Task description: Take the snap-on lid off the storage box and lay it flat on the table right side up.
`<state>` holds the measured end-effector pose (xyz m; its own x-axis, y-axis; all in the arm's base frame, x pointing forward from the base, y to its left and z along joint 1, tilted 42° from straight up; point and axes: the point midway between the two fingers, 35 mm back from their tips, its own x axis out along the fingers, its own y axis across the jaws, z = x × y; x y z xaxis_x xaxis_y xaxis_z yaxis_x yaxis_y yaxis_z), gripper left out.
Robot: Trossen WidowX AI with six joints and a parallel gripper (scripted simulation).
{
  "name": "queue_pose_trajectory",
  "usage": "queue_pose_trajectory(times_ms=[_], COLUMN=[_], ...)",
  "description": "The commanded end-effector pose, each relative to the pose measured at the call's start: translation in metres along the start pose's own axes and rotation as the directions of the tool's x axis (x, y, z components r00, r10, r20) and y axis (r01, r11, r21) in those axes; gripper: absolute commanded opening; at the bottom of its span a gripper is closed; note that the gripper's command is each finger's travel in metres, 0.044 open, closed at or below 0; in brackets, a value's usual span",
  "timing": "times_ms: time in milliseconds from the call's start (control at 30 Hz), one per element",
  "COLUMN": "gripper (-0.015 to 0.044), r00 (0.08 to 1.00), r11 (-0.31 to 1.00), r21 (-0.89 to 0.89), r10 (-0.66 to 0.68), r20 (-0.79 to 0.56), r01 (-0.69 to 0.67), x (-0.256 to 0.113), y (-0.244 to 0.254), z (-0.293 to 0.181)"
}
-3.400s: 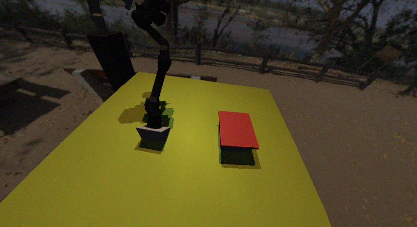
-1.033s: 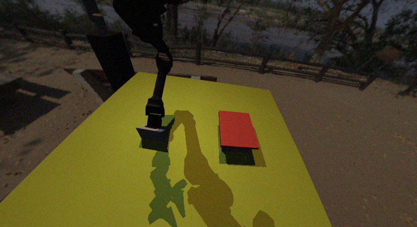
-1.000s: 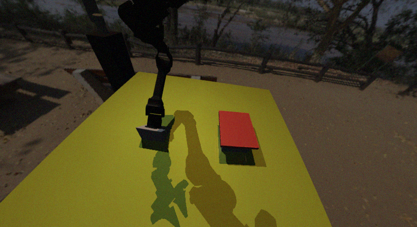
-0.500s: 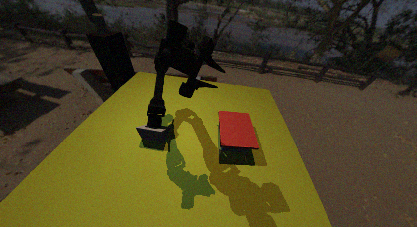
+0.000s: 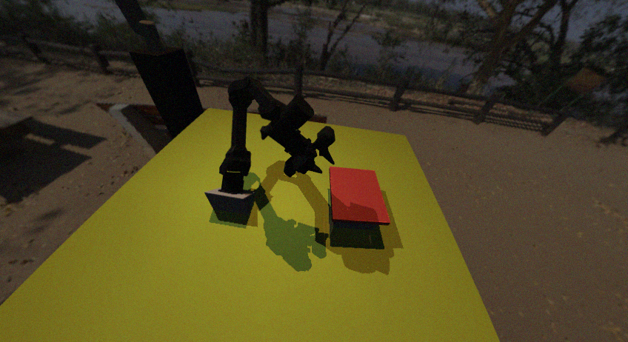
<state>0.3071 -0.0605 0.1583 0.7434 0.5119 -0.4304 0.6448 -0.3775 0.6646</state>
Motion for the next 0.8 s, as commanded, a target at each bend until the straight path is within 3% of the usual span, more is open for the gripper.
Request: queue_pose_trajectory(times_ms=[0,333,533,767], gripper=[0.0235,0.0235,0.0235,0.0235], r00=[0.998,0.998,0.998,0.998], r11=[0.998,0.998,0.998,0.998], r21=[0.05,0.05,0.049,0.05], r10=[-0.037,-0.037,-0.037,-0.036], r20=[-0.045,-0.044,-0.045,-0.046], r01=[0.039,0.04,0.04,0.038], x=[0.006,0.008,0.044,0.048], y=[-0.012,-0.013,-0.059,-0.065], z=[-0.009,-0.009,-0.013,-0.014])
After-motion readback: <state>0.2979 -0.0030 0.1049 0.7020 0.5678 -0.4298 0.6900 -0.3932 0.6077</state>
